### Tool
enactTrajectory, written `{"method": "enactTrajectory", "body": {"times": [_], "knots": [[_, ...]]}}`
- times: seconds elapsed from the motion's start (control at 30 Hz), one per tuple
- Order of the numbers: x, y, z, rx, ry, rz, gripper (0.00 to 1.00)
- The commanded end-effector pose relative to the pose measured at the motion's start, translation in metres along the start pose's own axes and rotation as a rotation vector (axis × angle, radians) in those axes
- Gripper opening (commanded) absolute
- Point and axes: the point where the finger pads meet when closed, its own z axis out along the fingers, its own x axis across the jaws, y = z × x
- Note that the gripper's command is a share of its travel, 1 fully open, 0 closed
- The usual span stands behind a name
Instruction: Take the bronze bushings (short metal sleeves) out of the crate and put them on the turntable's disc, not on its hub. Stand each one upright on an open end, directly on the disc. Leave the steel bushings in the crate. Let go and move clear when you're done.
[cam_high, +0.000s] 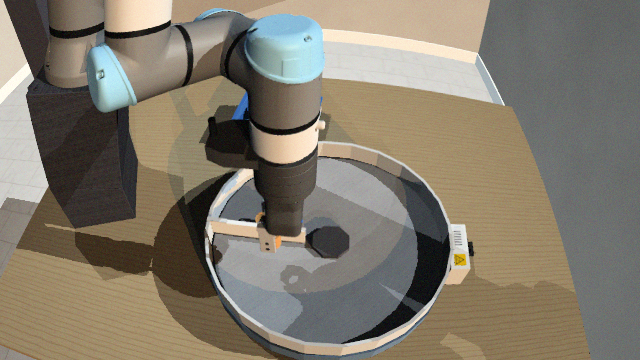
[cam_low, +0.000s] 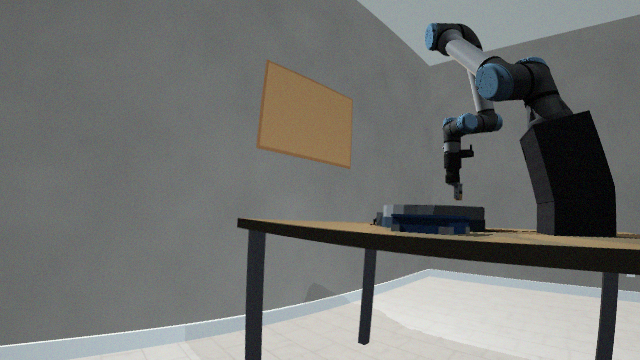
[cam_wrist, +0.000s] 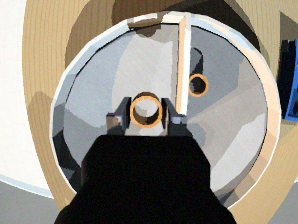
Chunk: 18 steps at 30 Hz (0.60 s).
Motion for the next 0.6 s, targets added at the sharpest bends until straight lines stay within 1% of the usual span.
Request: {"method": "enactTrajectory", "body": {"times": [0.0, 0.57], "knots": [[-0.0078, 0.0004, -0.0002, -0.001, 0.0, 0.0, 0.0], [-0.0108, 0.0004, -0.0002, -0.001, 0.0, 0.0, 0.0]]}}
